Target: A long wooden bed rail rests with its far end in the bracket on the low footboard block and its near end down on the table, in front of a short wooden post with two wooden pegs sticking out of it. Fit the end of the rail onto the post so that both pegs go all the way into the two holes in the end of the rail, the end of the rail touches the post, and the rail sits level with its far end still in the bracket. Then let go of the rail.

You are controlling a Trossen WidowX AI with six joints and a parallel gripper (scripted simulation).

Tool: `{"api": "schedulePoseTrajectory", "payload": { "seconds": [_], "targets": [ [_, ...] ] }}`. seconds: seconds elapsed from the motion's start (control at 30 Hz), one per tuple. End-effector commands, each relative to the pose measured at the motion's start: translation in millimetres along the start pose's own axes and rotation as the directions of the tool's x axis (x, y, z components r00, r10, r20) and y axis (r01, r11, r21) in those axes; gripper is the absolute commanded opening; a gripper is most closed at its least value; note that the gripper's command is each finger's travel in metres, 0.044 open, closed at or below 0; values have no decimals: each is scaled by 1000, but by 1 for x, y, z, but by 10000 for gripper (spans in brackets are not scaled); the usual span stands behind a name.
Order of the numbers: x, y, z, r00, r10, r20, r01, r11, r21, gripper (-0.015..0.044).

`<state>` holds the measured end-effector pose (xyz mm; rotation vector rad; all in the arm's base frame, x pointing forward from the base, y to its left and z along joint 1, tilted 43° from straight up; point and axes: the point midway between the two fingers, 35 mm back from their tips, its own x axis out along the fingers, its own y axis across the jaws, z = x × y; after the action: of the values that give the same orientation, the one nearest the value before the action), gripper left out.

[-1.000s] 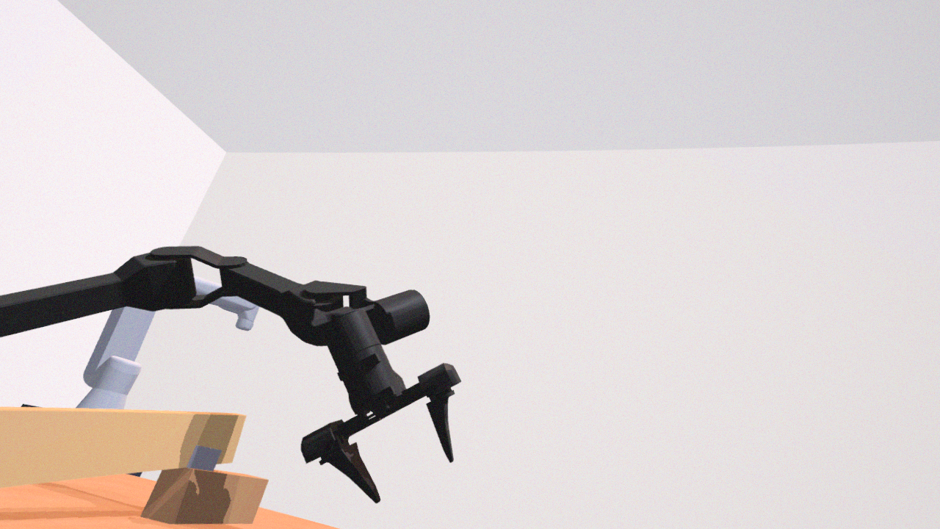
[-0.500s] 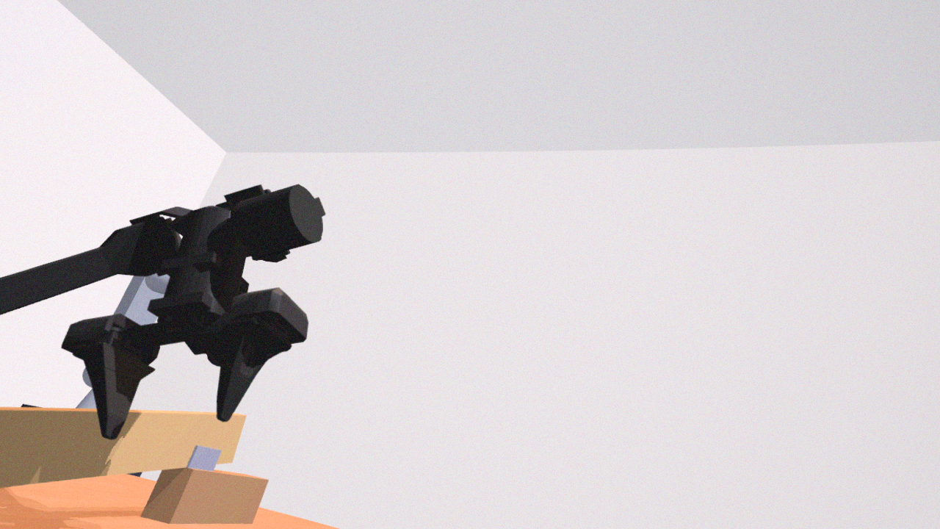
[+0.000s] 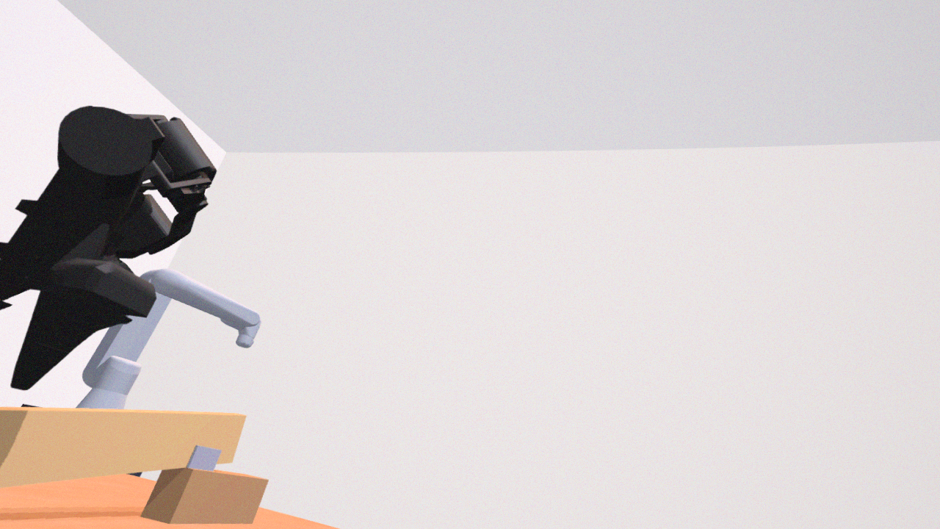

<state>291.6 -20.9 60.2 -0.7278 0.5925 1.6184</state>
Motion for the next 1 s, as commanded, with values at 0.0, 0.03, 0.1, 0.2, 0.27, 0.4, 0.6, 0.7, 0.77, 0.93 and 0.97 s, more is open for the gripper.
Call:
{"api": "schedulePoseTrajectory", "payload": {
  "seconds": [0.0,0.03,0.1,0.2,0.27,0.4,0.6,0.7,0.77,0.93,0.97],
  "targets": [
    [3,4,0,1000,11,4,-11,1000,-3,440],
    [5,4,0,1000,11,4,-11,1000,-3,440],
    [8,3,-1,1000,11,3,-11,1000,-3,440],
    [13,3,-1,1000,11,3,-10,1000,-3,440],
    [16,3,-1,1000,11,3,-11,1000,-2,440],
    [23,3,-1,1000,11,3,-11,1000,-1,440],
    [33,3,-1,1000,11,3,-11,1000,0,440],
    [38,3,0,1000,11,3,-11,1000,0,440],
    [41,3,0,1000,10,3,-10,1000,-1,440],
    [49,3,0,1000,10,4,-10,1000,-2,440],
    [51,3,0,1000,10,4,-10,1000,-2,440]
  ]
}}
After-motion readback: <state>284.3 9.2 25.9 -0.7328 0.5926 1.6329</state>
